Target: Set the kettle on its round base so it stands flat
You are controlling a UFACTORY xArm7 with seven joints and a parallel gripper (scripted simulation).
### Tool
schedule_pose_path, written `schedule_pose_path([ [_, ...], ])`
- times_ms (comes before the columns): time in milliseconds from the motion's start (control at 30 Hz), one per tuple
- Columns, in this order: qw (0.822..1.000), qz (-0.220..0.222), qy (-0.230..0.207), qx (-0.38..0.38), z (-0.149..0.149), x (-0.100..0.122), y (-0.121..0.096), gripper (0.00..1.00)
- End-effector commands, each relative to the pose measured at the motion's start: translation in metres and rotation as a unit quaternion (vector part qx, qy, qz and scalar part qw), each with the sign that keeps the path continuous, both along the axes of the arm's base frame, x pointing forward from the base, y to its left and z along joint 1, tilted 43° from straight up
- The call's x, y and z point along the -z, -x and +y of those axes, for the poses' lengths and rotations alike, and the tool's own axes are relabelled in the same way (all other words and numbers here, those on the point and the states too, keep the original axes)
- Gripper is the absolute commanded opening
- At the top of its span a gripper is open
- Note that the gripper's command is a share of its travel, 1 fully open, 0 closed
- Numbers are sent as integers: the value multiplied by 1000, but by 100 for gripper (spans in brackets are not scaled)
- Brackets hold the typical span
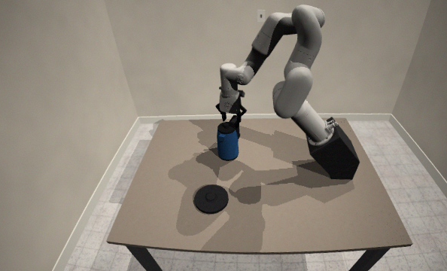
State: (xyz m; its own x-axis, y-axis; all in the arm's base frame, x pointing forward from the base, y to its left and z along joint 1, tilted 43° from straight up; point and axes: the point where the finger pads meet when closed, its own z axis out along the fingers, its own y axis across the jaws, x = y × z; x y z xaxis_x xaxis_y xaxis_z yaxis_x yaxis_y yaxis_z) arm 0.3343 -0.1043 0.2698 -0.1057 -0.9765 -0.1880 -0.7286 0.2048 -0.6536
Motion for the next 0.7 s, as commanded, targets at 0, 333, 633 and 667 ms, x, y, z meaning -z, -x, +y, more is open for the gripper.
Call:
schedule_pose_path([
  [0, 1000, -1, 0, 1, -1, -1, 0, 81],
  [333, 1000, -1, 0, 1, 0, 8, -9, 81],
  [633, 1000, -1, 0, 1, 1, 19, -20, 81],
  [667, 1000, -1, 0, 1, 1, 20, -21, 81],
])
